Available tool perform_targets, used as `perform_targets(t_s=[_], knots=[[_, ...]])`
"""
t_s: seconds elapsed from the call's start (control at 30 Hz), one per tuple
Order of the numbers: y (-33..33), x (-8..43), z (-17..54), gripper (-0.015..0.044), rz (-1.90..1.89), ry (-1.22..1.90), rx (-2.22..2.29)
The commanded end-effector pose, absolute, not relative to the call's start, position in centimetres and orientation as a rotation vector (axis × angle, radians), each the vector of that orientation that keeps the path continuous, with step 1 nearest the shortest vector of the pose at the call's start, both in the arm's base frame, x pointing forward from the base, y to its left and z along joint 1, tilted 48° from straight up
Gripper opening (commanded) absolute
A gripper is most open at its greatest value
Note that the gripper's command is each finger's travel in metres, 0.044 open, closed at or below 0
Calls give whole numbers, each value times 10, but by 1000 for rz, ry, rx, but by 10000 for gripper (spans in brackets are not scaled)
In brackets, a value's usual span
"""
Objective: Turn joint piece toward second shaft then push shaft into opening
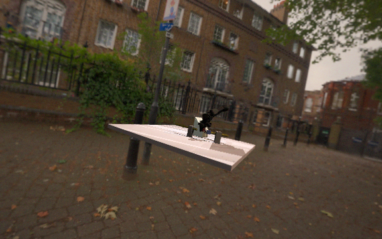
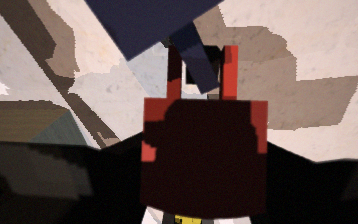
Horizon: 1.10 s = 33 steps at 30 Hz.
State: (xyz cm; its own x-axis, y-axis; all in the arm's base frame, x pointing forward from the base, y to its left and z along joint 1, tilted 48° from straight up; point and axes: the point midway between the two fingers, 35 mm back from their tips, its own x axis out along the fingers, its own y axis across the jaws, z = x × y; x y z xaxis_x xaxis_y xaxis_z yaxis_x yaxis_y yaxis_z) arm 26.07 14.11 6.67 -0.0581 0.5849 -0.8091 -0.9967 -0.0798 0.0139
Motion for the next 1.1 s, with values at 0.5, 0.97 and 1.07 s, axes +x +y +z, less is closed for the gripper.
perform_targets(t_s=[0.5, 0.97, 1.07], knots=[[145, 260, 57, 0, 1572, 555, -573], [151, 259, 49, 0, 1603, 395, -402], [151, 259, 49, 0, 1604, 384, -393]])
